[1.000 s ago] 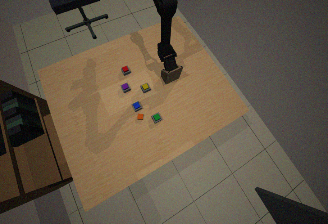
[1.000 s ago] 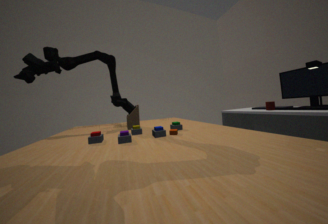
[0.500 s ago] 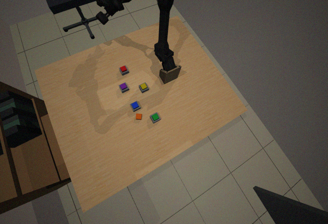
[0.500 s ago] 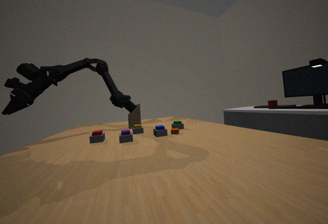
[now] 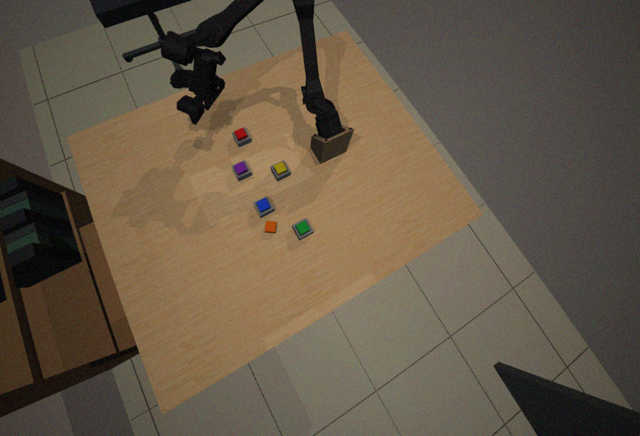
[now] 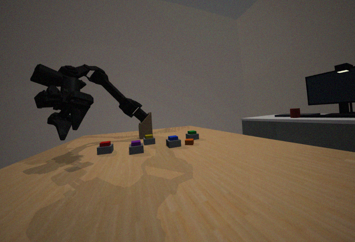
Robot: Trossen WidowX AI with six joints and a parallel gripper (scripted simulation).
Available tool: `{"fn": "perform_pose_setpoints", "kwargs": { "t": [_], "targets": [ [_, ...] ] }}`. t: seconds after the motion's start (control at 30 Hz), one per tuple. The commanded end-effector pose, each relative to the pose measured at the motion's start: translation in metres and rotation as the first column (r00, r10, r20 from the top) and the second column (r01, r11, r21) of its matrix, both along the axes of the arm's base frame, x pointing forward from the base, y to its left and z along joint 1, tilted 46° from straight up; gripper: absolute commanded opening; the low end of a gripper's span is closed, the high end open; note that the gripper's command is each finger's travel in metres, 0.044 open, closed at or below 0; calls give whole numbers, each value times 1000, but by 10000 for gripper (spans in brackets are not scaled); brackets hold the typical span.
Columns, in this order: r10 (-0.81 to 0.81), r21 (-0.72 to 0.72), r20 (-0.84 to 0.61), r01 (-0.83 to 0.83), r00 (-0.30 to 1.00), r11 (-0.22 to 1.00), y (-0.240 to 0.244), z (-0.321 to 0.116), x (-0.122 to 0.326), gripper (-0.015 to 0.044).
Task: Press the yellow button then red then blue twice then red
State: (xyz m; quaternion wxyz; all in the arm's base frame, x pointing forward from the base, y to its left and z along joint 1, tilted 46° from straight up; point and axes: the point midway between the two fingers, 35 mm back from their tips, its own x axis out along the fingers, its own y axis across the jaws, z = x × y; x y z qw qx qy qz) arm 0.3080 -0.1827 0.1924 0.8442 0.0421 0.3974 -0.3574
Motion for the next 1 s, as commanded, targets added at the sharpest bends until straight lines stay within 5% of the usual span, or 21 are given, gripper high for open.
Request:
{"fn": "perform_pose_setpoints", "kwargs": {
  "t": [0.0, 0.23, 0.5, 0.83, 0.97],
  "targets": [
    [59, 83, -142, -48, 988, 995, 55, -47, 3, 400],
    [153, 123, -407, -112, 900, 986, 140, -112, -25, 400],
    [172, 1, -657, -226, 734, 974, 200, -151, -89, 400],
    [131, -126, -749, -333, 650, 934, 215, -157, -126, 400],
    [133, -125, -748, -334, 650, 934, 187, -185, -124, 295]
  ]
}}
